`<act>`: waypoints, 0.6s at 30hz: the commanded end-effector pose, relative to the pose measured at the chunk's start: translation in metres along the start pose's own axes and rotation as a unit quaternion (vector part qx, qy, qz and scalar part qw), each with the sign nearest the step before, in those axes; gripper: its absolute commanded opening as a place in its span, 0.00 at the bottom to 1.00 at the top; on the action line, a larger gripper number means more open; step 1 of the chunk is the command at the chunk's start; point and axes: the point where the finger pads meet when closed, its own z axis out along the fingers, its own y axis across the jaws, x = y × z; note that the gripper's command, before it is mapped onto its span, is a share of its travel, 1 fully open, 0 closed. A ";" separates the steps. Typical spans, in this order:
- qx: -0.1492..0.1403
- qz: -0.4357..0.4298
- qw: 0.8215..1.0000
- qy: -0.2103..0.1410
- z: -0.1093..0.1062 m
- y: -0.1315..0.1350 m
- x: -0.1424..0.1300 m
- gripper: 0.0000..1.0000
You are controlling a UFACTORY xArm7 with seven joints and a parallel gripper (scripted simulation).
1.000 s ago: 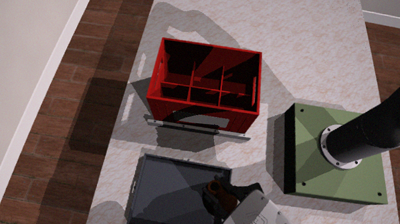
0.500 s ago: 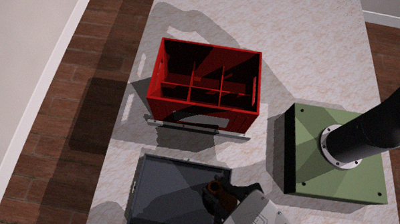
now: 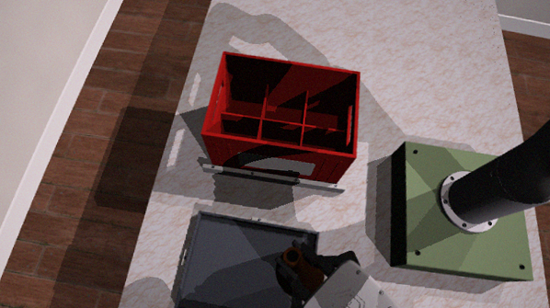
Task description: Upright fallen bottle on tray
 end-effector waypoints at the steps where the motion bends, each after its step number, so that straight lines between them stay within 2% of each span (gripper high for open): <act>1: -0.001 0.001 1.000 0.000 0.001 0.002 -0.002 0.00; 18: -0.001 0.001 1.000 0.000 0.014 0.012 -0.006 0.00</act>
